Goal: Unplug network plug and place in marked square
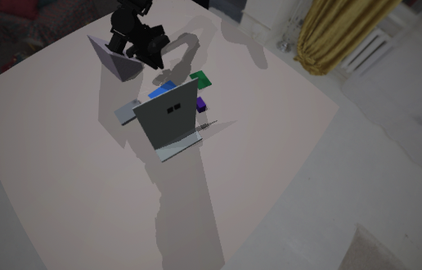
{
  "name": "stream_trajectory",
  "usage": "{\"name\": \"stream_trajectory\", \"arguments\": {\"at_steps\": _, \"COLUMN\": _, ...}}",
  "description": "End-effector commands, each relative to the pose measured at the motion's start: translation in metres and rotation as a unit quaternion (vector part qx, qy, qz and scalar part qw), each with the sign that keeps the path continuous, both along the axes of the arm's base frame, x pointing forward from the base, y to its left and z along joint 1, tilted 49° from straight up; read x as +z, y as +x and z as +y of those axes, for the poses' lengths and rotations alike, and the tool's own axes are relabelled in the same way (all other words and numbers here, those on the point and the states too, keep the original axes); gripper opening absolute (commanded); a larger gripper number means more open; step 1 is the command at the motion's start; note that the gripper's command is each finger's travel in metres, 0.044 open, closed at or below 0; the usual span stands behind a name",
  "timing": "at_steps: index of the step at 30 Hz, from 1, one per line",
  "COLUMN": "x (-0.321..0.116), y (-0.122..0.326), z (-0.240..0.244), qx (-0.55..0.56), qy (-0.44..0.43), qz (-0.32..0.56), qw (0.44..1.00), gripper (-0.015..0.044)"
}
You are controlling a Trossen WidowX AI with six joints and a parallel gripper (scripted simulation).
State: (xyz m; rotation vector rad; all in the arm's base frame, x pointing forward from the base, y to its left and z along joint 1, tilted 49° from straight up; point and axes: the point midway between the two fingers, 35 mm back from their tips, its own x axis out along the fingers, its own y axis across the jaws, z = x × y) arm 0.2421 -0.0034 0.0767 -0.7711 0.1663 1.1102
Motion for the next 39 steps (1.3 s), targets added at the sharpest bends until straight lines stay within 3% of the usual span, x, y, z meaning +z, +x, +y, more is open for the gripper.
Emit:
{"name": "stream_trajectory", "arguments": {"at_steps": 1, "x": 0.006, "y": 0.002, "z": -0.008, "qx": 0.0, "qy": -0.003, "qz": -0.001, "qw": 1.0, "gripper": 0.0156}}
{"name": "stream_trajectory", "arguments": {"at_steps": 23, "x": 0.049, "y": 0.001, "z": -0.047, "qx": 0.001, "qy": 0.004, "qz": -0.008, "qw": 1.0, "gripper": 0.0156}}
{"name": "stream_trajectory", "arguments": {"at_steps": 34, "x": 0.049, "y": 0.001, "z": -0.047, "qx": 0.001, "qy": 0.004, "qz": -0.008, "qw": 1.0, "gripper": 0.044}}
{"name": "stream_trajectory", "arguments": {"at_steps": 39, "x": 0.049, "y": 0.001, "z": -0.047, "qx": 0.001, "qy": 0.004, "qz": -0.008, "qw": 1.0, "gripper": 0.044}}
